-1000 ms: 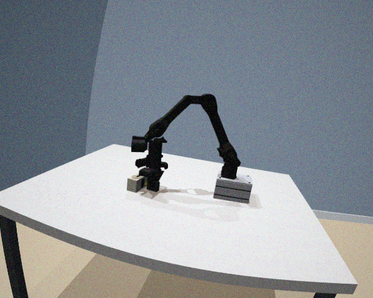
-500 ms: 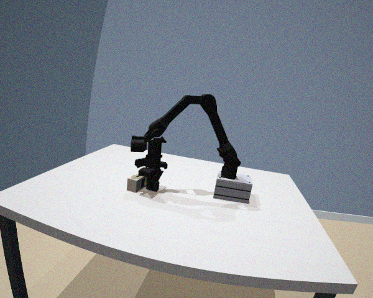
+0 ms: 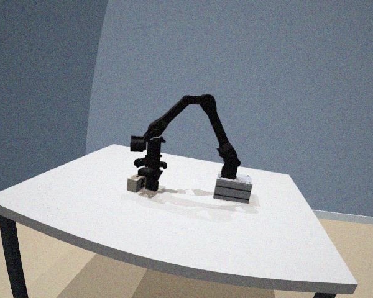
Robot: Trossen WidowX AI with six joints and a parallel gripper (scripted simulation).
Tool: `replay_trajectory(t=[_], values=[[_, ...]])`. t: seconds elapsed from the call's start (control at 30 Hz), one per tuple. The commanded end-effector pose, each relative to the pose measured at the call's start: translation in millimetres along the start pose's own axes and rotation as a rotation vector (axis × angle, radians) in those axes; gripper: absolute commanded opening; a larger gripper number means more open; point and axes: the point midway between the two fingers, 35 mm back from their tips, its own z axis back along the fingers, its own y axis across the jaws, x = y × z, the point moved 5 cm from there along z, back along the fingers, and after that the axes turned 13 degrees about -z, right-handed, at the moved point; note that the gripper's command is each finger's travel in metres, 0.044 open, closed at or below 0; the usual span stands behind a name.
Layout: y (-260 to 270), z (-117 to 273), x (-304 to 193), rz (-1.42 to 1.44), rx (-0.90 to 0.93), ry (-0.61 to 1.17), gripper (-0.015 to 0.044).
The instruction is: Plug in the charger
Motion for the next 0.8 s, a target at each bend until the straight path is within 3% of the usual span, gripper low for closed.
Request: replay_trajectory(t=[0.0, 0.77], values=[[0.8, 0.9, 1.5, 0.005, 0.001, -0.001, 0.0000], [1.0, 0.8, 3.4, 0.005, 0.001, -0.002, 0.0000]])
